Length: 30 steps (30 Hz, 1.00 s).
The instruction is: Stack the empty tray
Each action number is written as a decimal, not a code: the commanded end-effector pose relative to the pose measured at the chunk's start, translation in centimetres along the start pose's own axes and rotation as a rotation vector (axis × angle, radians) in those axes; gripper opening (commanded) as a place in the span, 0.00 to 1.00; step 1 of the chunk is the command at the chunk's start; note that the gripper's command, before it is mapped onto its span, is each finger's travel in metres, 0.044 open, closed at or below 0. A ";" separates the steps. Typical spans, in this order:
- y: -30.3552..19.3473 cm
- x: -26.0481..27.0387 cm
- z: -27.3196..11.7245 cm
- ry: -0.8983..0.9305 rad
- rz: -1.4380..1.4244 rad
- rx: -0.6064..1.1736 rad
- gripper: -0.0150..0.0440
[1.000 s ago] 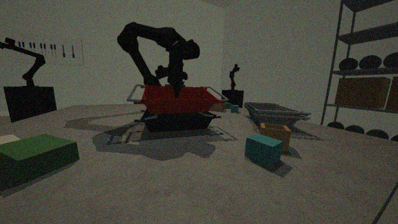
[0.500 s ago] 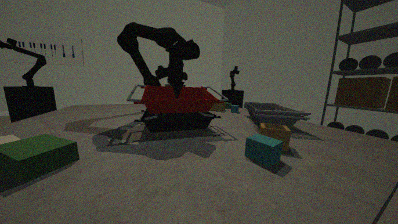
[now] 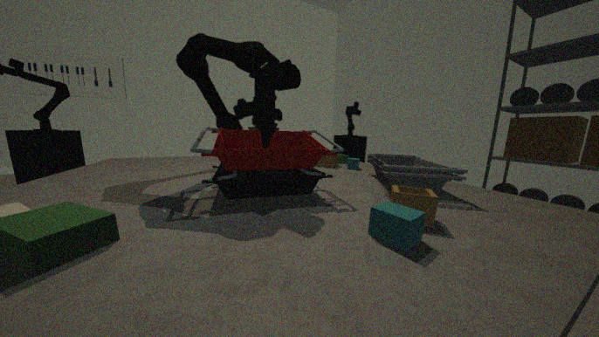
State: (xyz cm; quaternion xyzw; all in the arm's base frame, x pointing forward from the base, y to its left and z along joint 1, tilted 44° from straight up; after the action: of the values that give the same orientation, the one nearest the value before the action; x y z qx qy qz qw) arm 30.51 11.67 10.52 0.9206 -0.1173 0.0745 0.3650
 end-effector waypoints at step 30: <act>0.4 -0.3 1.3 -0.032 0.000 -0.003 0.25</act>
State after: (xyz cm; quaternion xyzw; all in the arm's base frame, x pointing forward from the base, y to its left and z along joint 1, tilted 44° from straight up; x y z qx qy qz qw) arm 30.34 11.54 10.35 0.9206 -0.1165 0.0785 0.3643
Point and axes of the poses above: the point midway between the two fingers, 35 mm back from their tips, its own z axis out along the fingers, its own x axis across the jaws, y = z × x, the point moved 10 cm from there along -z, back along the fingers, and after that the axes turned 9 degrees about z, right-handed, at the moved point
